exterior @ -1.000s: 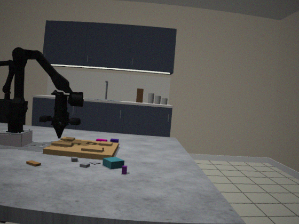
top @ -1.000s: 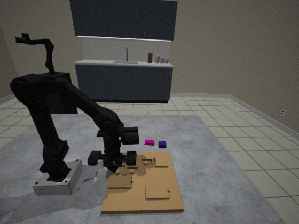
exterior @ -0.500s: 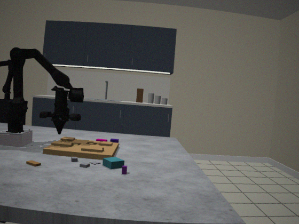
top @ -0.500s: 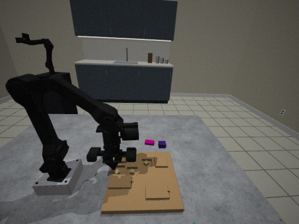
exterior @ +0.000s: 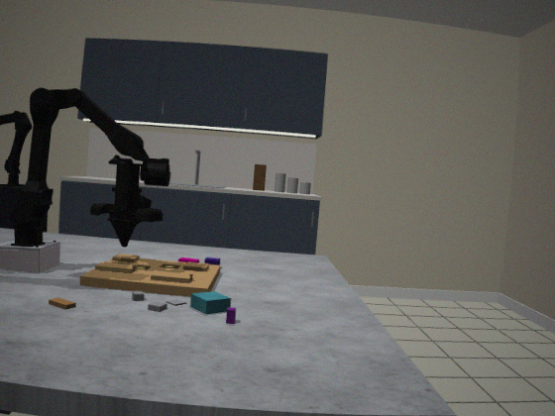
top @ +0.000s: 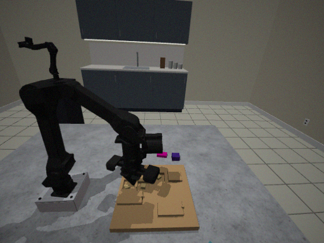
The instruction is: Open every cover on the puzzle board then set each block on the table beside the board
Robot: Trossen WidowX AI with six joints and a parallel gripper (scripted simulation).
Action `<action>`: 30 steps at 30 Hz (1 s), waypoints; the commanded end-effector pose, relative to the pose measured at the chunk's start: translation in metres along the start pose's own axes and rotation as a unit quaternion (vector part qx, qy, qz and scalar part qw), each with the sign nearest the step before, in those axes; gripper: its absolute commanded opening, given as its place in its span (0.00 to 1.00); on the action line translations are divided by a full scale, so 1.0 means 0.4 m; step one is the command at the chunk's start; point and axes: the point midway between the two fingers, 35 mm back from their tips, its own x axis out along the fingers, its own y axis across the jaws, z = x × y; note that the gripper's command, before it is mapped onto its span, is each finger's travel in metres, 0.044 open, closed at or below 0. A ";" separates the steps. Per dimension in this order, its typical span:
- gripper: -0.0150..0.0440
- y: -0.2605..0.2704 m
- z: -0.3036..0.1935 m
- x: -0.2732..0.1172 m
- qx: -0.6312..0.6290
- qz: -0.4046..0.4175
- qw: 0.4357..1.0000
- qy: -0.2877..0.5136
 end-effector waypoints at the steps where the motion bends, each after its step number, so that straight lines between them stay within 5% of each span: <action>1: 0.25 -0.054 -0.012 -0.007 0.092 0.000 0.996 0.004; 21: 0.25 -0.323 -0.116 -0.018 0.532 -0.007 0.847 0.005; 30: 0.25 -0.340 -0.127 -0.017 0.560 -0.008 0.829 0.005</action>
